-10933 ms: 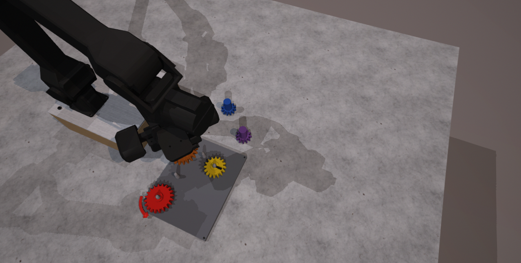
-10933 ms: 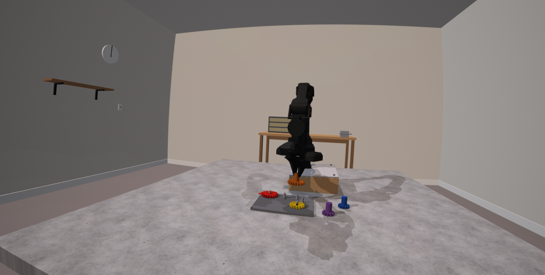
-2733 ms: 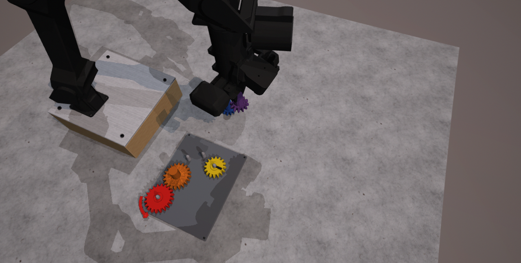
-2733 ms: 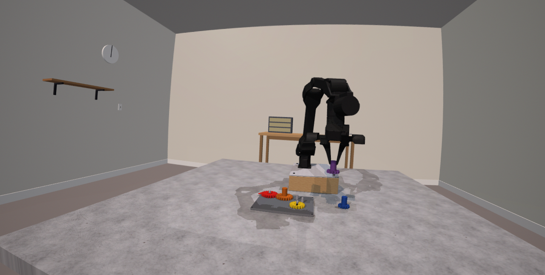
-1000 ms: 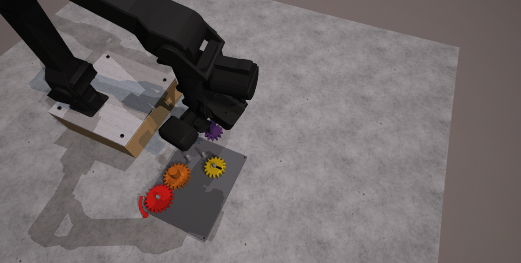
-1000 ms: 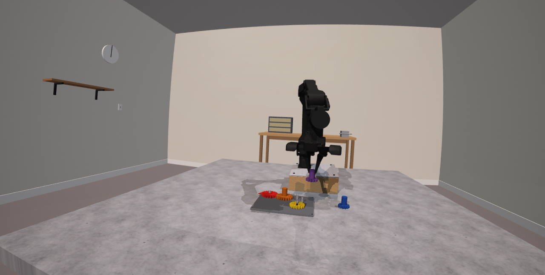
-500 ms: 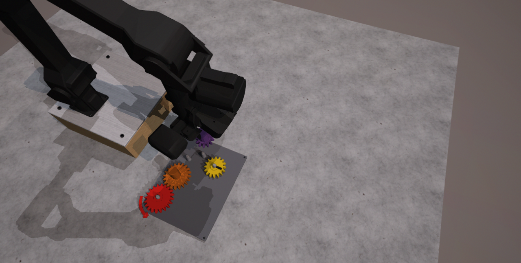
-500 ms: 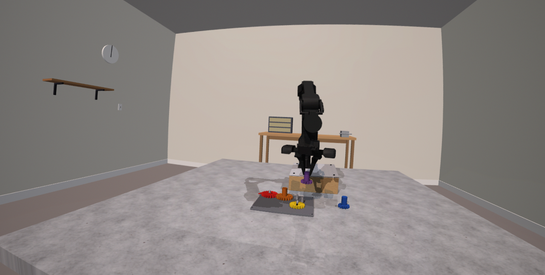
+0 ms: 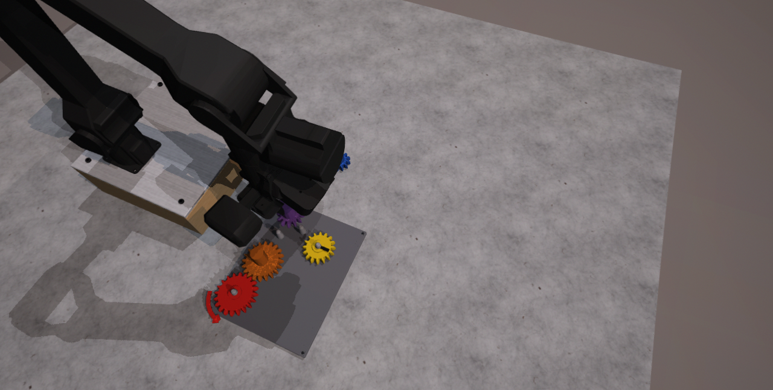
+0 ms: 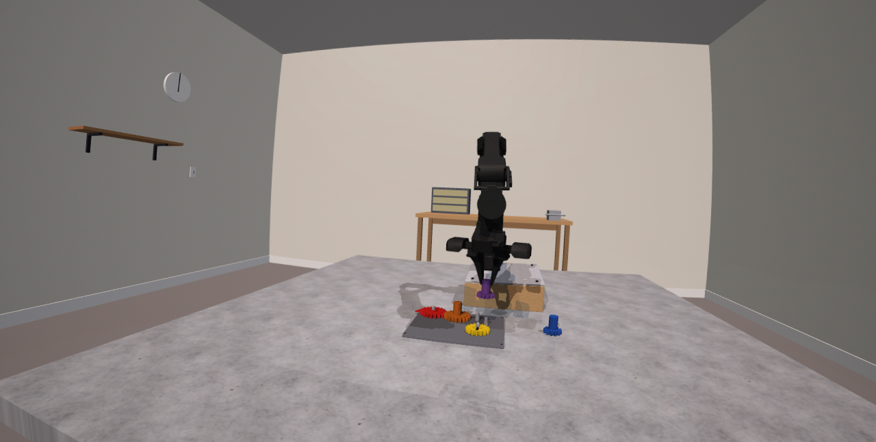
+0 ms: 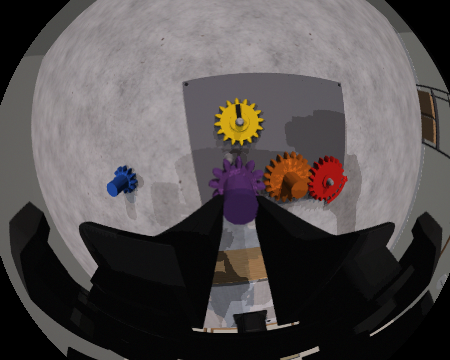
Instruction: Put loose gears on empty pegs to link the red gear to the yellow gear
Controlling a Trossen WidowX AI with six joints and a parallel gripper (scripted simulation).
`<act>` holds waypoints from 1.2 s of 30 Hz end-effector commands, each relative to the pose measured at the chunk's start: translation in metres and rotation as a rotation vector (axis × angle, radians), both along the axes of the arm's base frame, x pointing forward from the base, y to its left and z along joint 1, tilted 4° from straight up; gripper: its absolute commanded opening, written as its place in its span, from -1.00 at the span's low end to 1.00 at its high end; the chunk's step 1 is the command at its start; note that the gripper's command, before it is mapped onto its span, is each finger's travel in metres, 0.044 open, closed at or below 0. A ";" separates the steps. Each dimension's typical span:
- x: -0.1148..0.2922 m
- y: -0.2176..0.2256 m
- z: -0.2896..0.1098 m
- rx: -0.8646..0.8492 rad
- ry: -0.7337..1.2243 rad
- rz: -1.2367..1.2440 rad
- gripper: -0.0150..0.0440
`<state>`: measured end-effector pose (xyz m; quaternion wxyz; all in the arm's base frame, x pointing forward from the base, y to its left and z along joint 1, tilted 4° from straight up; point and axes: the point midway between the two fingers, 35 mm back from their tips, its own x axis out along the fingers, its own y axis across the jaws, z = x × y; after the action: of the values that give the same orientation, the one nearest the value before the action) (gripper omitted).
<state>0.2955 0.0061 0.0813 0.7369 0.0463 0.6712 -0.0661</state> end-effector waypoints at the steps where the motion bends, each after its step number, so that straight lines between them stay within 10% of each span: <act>1: -0.004 -0.003 -0.003 0.006 -0.004 0.004 -0.49; 36: -0.024 -0.018 -0.019 0.036 -0.013 -0.340 -0.49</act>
<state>0.2706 -0.0125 0.0622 0.7240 0.1432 0.6568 -0.1548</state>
